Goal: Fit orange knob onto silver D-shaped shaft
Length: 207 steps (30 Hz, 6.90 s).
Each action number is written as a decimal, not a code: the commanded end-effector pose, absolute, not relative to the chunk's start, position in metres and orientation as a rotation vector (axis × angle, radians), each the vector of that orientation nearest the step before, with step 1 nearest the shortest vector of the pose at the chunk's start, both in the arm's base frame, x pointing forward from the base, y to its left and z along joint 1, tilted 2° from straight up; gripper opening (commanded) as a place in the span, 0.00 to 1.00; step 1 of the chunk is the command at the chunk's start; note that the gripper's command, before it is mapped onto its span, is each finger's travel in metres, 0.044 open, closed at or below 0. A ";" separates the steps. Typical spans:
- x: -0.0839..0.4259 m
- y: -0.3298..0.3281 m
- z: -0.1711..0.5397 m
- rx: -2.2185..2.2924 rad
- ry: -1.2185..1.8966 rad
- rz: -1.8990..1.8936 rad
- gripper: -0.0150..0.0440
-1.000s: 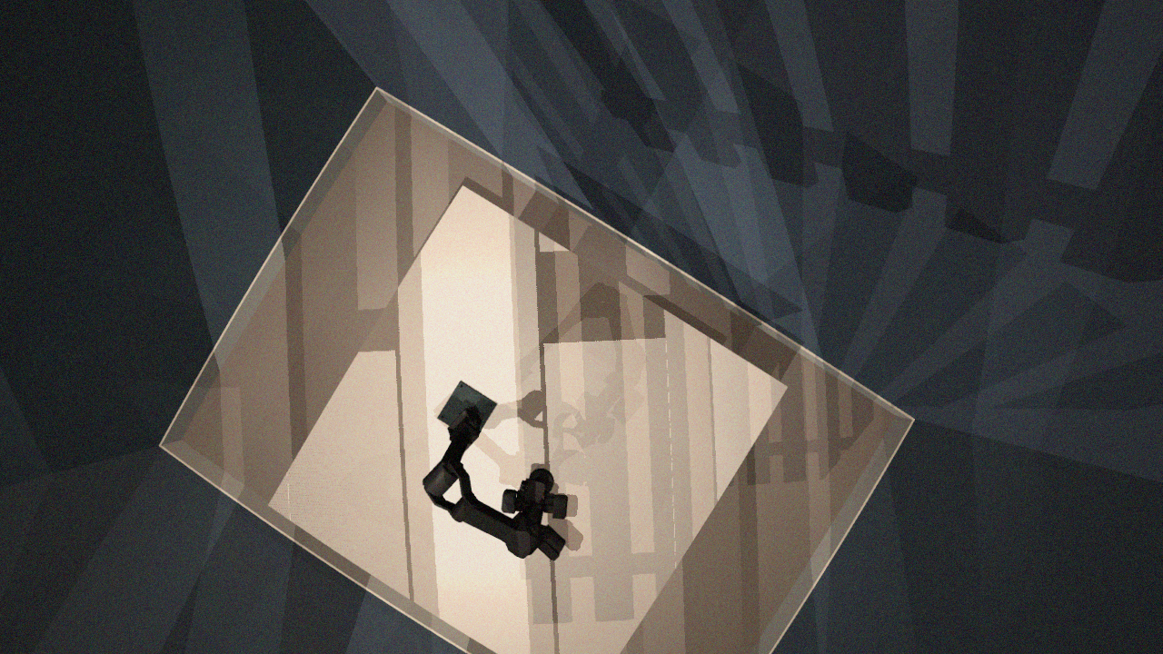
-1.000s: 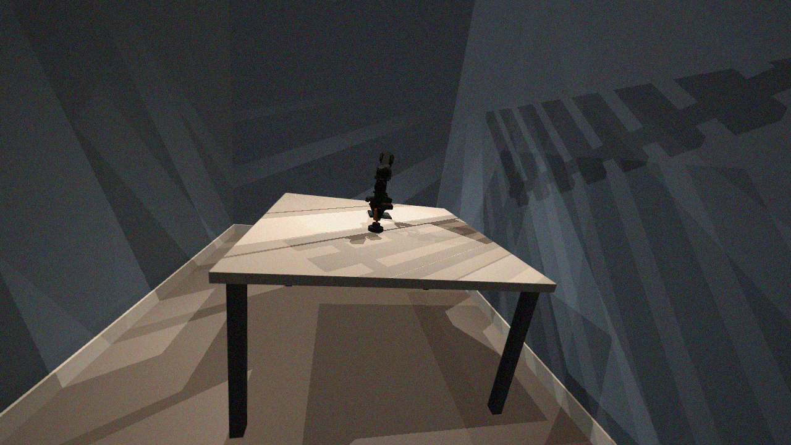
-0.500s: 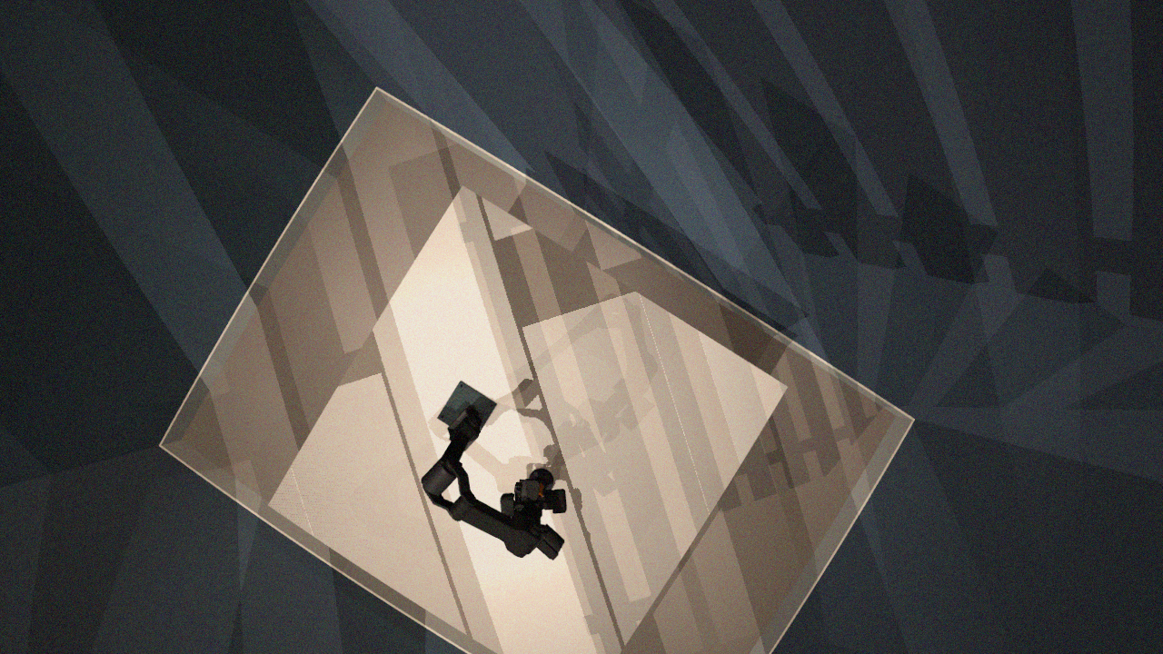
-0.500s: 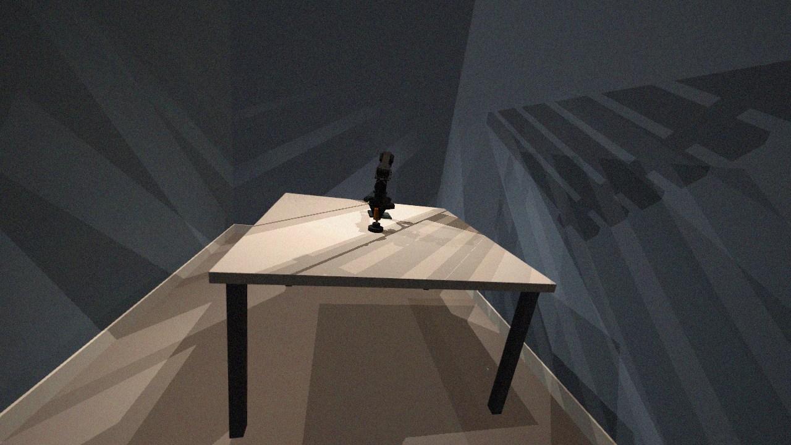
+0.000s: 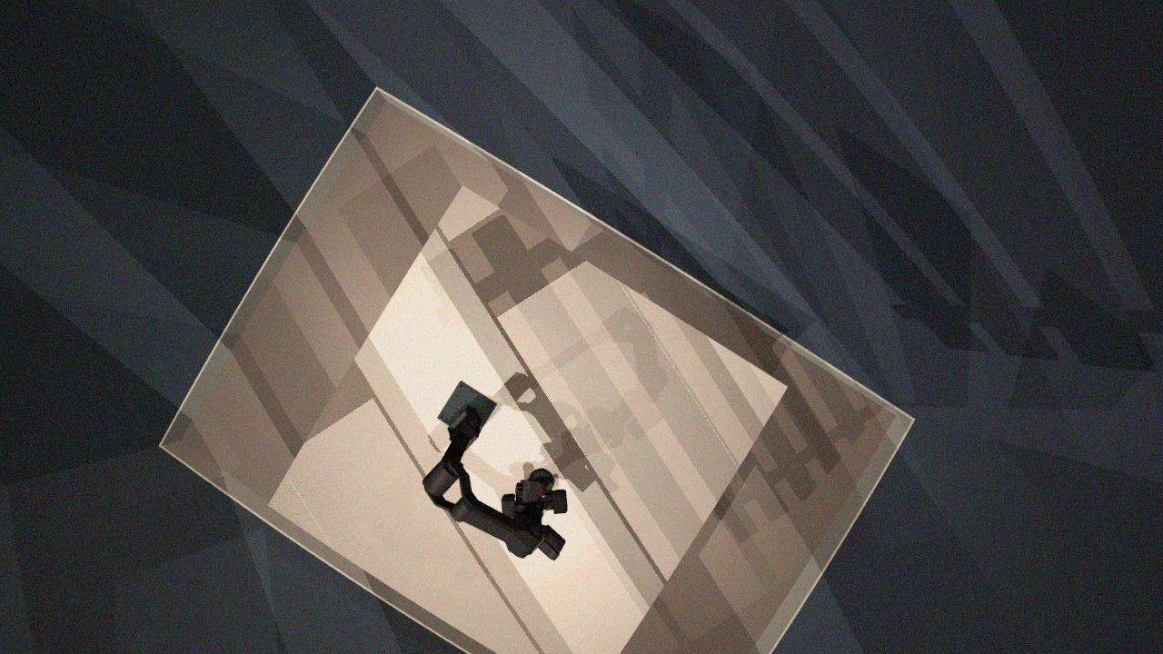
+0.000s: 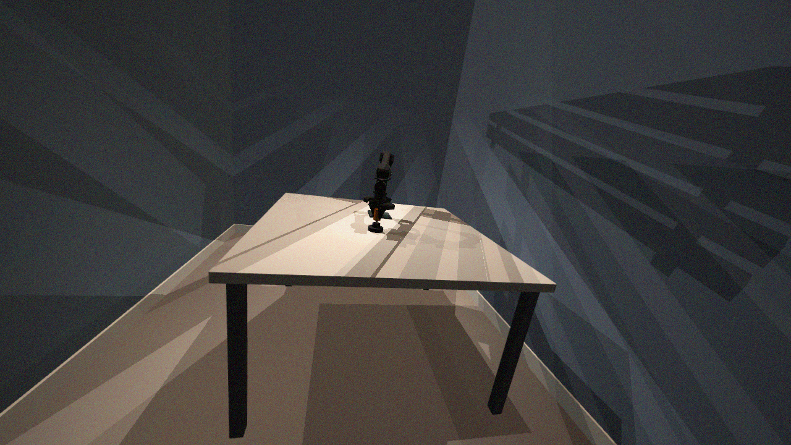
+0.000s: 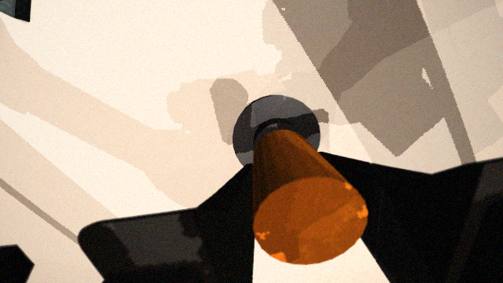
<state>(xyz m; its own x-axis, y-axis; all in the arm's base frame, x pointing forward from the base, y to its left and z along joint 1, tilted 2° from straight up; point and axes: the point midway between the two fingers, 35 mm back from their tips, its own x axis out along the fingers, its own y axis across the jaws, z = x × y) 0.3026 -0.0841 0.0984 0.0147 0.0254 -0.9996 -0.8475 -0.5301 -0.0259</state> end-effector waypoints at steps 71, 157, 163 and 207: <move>0.307 -0.084 0.098 -1.753 0.703 1.730 0.25; 0.303 -0.085 0.101 -0.834 1.366 0.850 0.25; 0.304 -0.083 0.102 -0.834 1.366 0.850 0.25; 0.303 -0.084 0.097 -0.834 1.366 0.850 0.25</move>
